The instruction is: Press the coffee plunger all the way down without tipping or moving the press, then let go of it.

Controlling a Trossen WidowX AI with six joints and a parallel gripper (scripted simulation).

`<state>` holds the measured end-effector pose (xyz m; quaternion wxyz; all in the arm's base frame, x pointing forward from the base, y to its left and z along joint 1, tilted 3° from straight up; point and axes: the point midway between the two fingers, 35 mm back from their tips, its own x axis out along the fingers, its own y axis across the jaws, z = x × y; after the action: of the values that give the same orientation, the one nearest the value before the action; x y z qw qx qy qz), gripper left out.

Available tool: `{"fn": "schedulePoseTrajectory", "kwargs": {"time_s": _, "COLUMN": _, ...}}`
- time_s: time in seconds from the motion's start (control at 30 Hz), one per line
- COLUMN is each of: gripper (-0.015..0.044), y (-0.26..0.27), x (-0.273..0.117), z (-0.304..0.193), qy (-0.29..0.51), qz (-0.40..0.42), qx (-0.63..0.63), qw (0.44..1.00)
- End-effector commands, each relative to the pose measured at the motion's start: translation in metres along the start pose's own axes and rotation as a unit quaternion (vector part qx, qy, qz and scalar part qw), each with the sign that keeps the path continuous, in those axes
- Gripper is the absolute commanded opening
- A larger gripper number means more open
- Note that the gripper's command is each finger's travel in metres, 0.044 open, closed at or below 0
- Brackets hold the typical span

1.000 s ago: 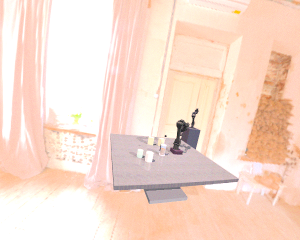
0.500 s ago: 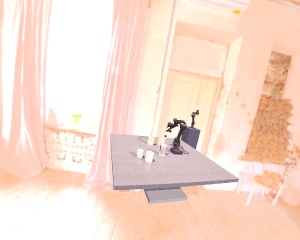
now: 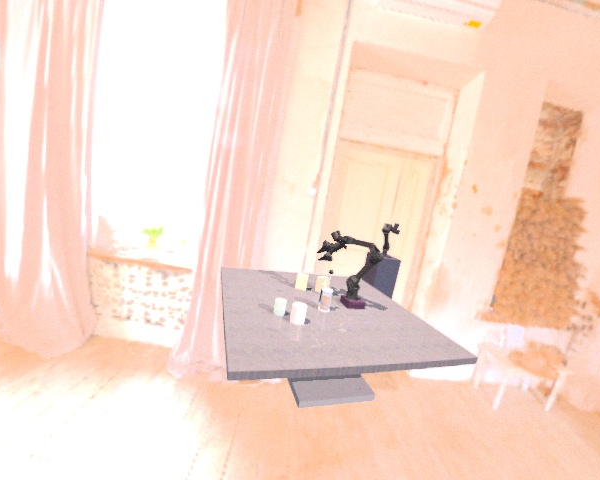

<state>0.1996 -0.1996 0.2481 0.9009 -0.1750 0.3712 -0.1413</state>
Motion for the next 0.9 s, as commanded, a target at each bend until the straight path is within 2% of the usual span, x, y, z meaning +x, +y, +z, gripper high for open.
{"fn": "schedulePoseTrajectory", "kwargs": {"time_s": 0.0, "gripper": 0.0440, "y": 0.032, "x": -0.004, "z": 0.027, "qy": -0.022, "qz": 0.029, "qx": -0.005, "qw": 0.999}}
{"fn": "schedulePoseTrajectory", "kwargs": {"time_s": 0.43, "gripper": 0.0440, "y": 0.150, "x": -0.050, "z": 0.086, "qy": -0.092, "qz": 0.156, "qx": -0.018, "qw": 0.983}}
{"fn": "schedulePoseTrajectory", "kwargs": {"time_s": 0.87, "gripper": 0.0440, "y": 0.234, "x": -0.133, "z": 0.087, "qy": -0.145, "qz": 0.297, "qx": -0.014, "qw": 0.944}}
